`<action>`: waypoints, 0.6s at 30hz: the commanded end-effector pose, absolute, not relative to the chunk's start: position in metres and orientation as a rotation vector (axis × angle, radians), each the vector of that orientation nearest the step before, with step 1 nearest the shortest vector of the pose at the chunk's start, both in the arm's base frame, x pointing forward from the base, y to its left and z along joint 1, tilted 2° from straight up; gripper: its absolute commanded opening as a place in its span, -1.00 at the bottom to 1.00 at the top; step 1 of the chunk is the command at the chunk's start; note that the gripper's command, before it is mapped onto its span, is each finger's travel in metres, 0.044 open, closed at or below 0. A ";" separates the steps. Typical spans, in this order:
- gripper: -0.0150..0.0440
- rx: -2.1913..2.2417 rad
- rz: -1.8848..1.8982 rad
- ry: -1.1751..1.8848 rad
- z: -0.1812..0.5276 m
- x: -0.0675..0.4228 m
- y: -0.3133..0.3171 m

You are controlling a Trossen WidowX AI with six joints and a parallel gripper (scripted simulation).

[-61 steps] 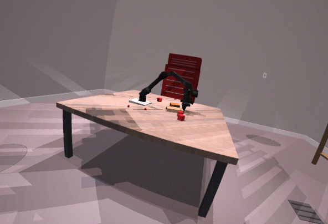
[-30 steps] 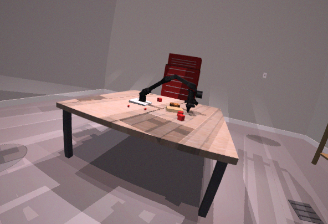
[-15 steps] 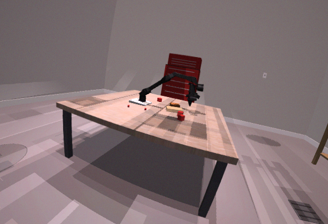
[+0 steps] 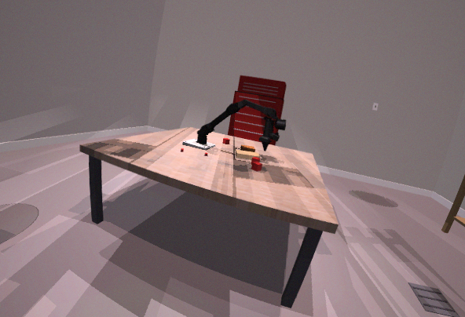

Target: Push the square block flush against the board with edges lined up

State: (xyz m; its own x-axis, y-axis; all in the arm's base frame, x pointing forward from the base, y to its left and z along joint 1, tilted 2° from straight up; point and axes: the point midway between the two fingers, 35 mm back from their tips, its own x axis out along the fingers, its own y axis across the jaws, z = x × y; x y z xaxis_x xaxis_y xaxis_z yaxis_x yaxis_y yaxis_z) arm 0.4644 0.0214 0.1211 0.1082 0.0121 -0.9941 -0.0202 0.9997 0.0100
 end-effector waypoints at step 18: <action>-0.49 0.586 -0.526 1.418 0.113 0.422 -0.039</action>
